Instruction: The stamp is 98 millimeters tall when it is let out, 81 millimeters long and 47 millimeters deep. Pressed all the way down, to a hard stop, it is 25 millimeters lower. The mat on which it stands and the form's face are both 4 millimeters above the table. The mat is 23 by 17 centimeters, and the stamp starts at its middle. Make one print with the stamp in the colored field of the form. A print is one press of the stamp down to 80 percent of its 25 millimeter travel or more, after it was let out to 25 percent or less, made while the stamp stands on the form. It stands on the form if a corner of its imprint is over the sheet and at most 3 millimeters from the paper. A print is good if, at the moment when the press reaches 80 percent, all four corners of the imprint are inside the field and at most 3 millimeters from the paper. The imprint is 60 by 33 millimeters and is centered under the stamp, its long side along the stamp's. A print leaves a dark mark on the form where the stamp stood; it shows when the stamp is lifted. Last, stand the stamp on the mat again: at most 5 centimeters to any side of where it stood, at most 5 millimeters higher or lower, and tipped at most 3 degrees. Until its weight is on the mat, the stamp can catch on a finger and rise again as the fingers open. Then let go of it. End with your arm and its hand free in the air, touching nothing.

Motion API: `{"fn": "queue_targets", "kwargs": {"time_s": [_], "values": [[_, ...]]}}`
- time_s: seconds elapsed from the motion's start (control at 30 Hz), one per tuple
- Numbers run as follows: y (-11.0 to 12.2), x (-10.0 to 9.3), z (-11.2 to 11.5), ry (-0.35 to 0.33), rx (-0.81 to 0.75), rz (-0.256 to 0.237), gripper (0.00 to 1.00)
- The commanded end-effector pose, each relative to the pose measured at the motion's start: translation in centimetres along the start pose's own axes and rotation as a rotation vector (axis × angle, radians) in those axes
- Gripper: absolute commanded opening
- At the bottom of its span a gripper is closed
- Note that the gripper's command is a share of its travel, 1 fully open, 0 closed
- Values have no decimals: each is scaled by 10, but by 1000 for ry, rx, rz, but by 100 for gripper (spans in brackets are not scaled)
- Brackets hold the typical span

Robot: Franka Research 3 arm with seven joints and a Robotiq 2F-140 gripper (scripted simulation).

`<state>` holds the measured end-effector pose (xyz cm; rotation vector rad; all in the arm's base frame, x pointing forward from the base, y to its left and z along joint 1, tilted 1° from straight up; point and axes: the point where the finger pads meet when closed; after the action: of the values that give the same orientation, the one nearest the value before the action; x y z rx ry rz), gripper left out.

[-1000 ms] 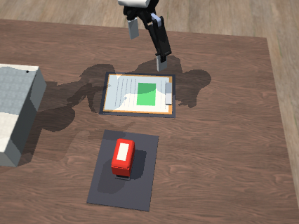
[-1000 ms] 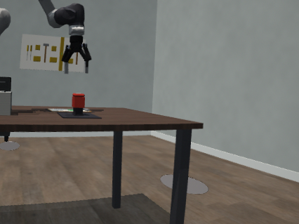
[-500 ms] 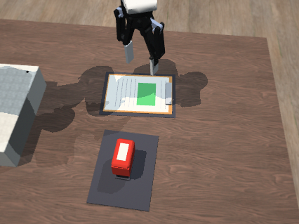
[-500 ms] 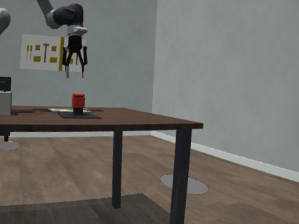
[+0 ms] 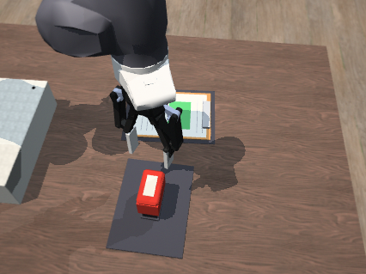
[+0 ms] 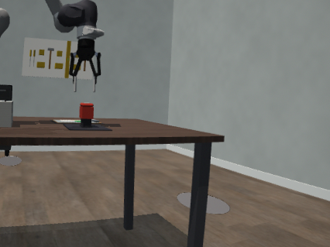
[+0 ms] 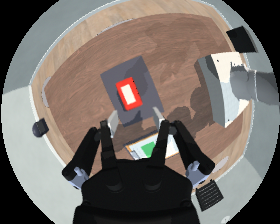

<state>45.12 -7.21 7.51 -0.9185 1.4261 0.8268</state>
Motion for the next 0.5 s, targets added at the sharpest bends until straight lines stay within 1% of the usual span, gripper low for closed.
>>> {"fn": "queue_targets", "kwargs": {"time_s": [0.0,0.07,0.13,0.47], "values": [[-16,9,-25,-59,-271,31,52],[-19,11,-35,-62,-284,32,52],[-21,12,-39,-65,-297,34,52],[-21,13,-41,-65,-297,34,52]]}}
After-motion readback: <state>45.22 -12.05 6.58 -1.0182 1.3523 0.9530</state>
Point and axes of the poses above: the point where the finger pads meet when closed, its own x axis out along the fingers, its own y axis across the jaws, z = x × y, and after that the axes turned 4 degrees about x, right-handed
